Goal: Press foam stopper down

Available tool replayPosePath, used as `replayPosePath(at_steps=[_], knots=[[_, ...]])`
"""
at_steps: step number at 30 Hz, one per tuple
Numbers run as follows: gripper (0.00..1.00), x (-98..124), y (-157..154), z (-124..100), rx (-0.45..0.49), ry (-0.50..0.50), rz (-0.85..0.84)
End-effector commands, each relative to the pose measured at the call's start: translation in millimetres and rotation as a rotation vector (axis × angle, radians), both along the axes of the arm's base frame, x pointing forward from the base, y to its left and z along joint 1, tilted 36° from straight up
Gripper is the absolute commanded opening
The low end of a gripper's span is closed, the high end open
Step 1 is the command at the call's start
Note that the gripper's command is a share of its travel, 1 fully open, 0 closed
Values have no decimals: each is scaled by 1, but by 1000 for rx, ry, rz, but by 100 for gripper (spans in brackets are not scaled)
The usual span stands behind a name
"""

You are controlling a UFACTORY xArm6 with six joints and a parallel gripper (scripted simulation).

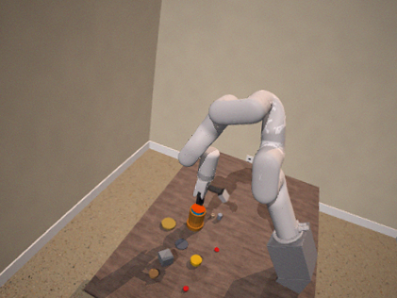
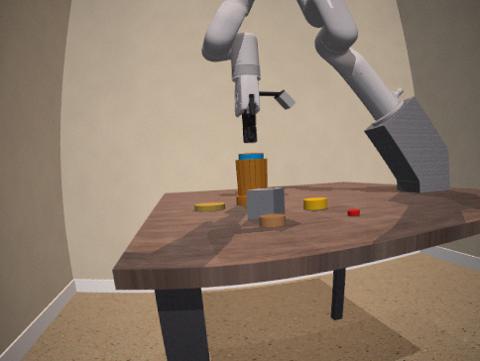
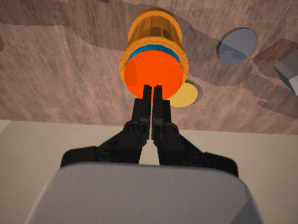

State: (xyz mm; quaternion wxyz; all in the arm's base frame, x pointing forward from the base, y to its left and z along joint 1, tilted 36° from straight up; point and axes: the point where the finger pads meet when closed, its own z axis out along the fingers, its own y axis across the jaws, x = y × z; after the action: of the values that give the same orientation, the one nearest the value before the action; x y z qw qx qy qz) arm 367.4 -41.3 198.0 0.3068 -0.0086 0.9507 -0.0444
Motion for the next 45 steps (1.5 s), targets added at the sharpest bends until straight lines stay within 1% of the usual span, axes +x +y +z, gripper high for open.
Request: replayPosePath(at_steps=[1,4,11,45], knots=[[0,1,0,1,-1,-2,-1],[0,3,0,-3,-1,-2,-1],[0,14,-2,-18,-1,-2,-1],[0,21,-3,-28,-1,-2,-1]])
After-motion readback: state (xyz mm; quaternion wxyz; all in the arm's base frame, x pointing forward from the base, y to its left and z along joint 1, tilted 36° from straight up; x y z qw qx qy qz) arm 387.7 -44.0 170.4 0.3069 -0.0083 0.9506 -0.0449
